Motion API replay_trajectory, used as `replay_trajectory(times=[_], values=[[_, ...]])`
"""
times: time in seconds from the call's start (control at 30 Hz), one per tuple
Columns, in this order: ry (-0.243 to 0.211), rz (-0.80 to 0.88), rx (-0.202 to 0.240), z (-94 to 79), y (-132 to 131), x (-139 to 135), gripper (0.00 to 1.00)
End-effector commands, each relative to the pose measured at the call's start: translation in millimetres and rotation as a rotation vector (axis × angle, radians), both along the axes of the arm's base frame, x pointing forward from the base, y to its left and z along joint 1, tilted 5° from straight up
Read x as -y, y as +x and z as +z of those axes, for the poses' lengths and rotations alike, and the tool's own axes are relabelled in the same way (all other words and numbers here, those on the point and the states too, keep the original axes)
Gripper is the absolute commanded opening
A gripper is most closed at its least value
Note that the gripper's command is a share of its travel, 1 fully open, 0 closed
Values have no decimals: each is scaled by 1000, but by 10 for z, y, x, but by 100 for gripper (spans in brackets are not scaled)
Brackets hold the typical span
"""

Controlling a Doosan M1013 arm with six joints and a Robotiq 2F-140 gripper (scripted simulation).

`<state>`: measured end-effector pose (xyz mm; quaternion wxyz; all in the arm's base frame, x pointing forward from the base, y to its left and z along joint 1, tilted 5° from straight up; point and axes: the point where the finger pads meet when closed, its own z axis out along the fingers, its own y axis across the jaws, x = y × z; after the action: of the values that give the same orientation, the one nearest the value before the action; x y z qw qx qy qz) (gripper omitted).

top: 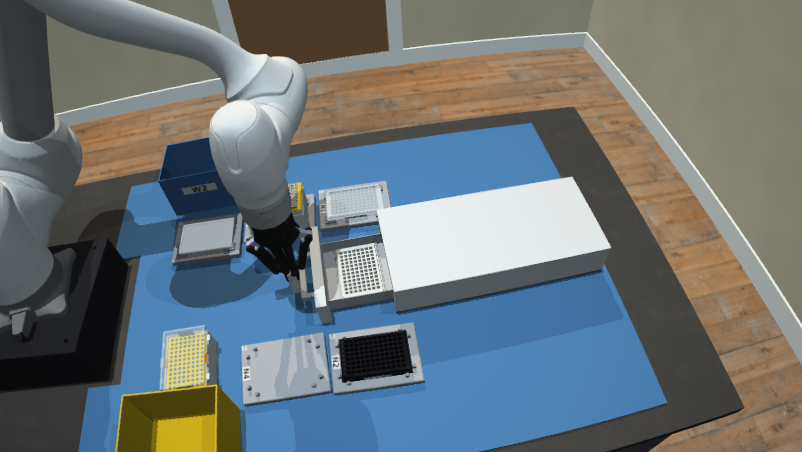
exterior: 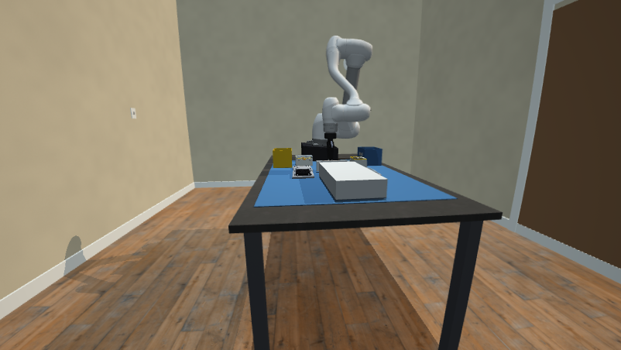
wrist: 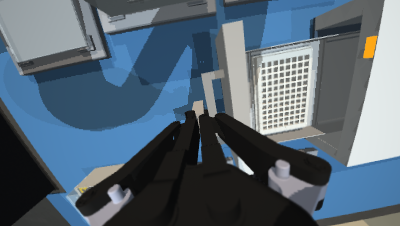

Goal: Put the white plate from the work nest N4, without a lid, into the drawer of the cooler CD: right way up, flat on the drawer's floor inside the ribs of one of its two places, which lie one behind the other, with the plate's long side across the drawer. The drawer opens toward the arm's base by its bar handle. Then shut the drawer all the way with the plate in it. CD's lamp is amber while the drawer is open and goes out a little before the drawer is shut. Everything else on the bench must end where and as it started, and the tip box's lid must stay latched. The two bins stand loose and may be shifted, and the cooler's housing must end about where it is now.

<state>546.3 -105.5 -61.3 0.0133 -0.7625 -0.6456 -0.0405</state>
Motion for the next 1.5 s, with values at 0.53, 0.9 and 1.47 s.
replay_trajectory(times=[0.53,0.9,1.47], values=[[0,1,-2,7,27,-9,0],[0,1,-2,9,80,0,0],[0,1,-2,15,277,33,0]])
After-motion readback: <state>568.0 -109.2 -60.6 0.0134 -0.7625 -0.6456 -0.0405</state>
